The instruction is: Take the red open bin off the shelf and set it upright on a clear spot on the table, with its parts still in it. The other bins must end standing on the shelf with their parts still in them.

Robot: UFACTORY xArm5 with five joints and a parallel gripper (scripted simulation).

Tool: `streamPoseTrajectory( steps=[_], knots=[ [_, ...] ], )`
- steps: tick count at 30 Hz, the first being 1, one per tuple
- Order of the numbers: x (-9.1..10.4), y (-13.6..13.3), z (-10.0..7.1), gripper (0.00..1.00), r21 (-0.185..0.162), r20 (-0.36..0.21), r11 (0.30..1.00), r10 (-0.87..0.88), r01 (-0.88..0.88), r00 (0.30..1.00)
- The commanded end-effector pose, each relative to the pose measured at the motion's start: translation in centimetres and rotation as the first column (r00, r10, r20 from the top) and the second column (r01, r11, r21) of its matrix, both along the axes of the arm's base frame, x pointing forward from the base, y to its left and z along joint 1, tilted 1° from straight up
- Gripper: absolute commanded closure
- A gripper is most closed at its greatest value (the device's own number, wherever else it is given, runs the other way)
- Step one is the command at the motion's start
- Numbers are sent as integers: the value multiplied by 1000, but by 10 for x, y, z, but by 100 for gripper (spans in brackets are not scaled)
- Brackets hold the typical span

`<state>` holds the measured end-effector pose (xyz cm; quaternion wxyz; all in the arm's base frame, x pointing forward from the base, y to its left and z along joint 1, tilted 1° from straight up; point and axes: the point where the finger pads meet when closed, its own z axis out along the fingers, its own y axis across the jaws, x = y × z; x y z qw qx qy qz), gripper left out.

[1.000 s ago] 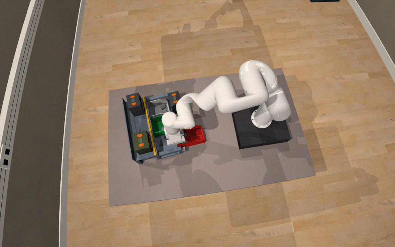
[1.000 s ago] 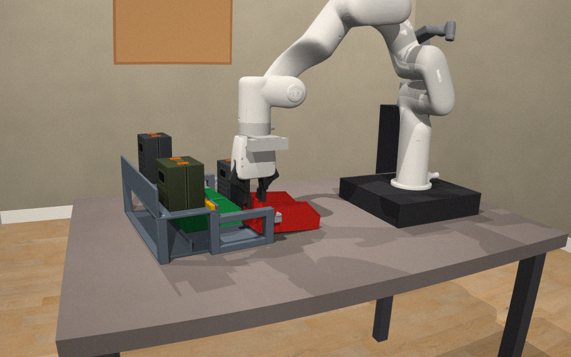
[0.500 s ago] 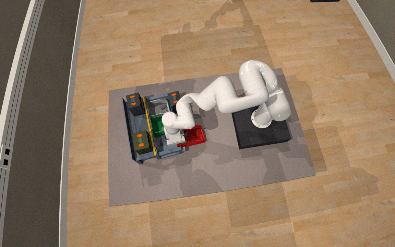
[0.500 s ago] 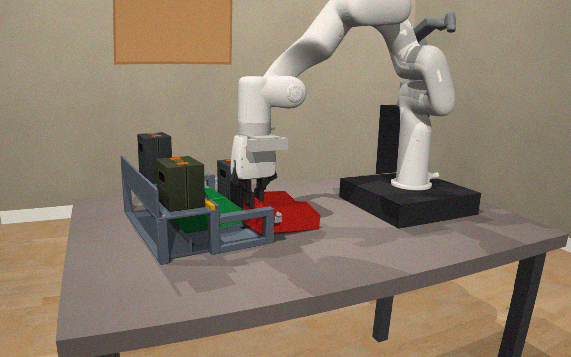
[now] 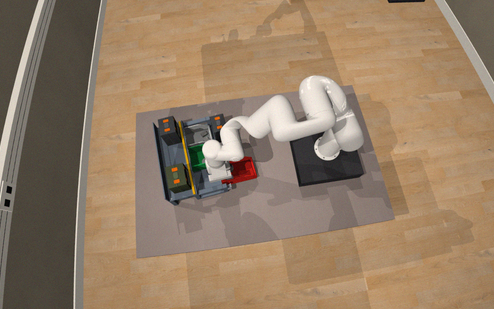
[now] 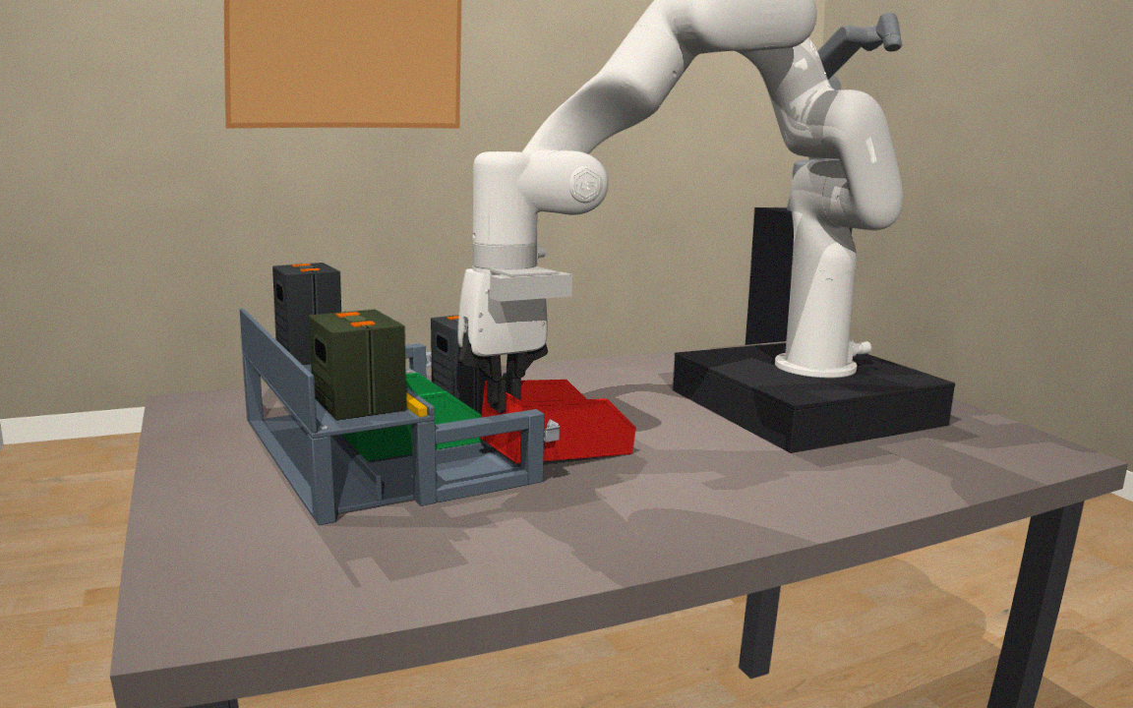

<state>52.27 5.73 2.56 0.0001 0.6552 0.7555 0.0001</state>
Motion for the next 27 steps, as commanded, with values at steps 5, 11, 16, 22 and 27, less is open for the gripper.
streamPoseTrajectory(
  steps=[5, 11, 16, 22, 27],
  knots=[
    [2, 0, 2, 88, 1, 5, 1000, 0, 0, 1000],
    [2, 0, 2, 89, 1, 5, 1000, 0, 0, 1000],
    [2, 0, 2, 89, 1, 5, 1000, 0, 0, 1000],
    [2, 0, 2, 90, 1, 5, 1000, 0, 0, 1000],
    [2, 0, 2, 91, 1, 5, 1000, 0, 0, 1000]
  ],
)
